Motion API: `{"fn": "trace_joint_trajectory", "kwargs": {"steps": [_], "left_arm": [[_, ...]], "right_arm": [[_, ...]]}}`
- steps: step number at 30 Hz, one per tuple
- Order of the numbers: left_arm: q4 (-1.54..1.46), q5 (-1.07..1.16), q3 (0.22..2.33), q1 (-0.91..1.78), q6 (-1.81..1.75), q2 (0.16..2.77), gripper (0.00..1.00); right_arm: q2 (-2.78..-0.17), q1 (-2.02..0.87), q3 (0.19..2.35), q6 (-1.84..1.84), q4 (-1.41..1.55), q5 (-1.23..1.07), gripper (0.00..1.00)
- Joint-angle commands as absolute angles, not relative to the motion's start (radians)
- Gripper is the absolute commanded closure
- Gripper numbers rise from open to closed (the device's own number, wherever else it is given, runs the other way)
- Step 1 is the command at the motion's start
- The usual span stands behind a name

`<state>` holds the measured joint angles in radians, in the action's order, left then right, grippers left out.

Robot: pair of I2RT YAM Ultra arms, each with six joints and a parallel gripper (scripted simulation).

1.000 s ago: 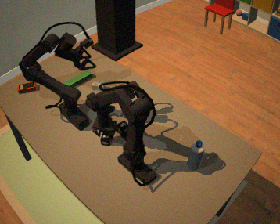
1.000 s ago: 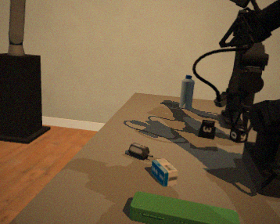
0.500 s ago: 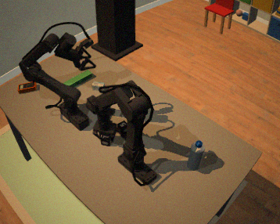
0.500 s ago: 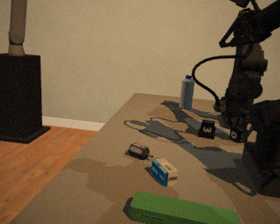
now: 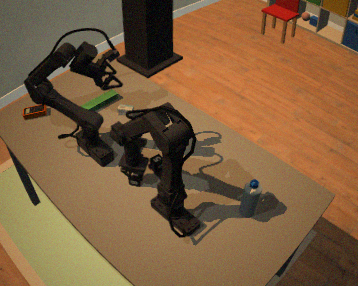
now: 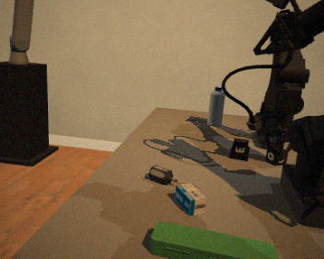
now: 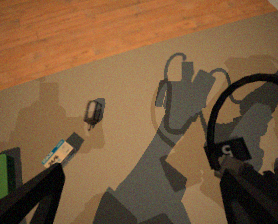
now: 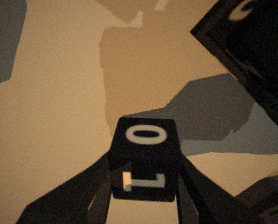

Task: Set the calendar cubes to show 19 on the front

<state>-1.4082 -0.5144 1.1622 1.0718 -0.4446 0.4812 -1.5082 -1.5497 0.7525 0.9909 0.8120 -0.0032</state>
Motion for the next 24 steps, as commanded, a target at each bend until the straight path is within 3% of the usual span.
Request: {"fn": "trace_joint_trajectory", "kwargs": {"steps": [1,5,12,13,14,15,24], "left_arm": [[-1.402,-0.531,1.151,1.075,-0.45,0.496,0.0],[-1.402,-0.531,1.151,1.075,-0.45,0.496,0.0],[-1.402,-0.531,1.151,1.075,-0.45,0.496,0.0],[-1.402,-0.531,1.151,1.075,-0.45,0.496,0.0],[-1.402,-0.531,1.151,1.075,-0.45,0.496,0.0],[-1.402,-0.531,1.151,1.075,-0.45,0.496,0.0],[-1.402,-0.531,1.151,1.075,-0.45,0.496,0.0]], "right_arm": [[-1.516,-1.559,0.749,1.001,0.804,0.009,0.53],[-1.513,-1.559,0.746,1.001,0.805,0.009,0.61],[-1.505,-1.558,0.742,1.001,0.805,0.009,0.64],[-1.504,-1.558,0.742,1.001,0.805,0.009,0.75],[-1.504,-1.558,0.742,1.001,0.805,0.009,0.64],[-1.503,-1.558,0.742,1.001,0.811,0.009,0.6],[-1.453,-1.558,0.823,1.001,0.922,0.008,0.6]]}}
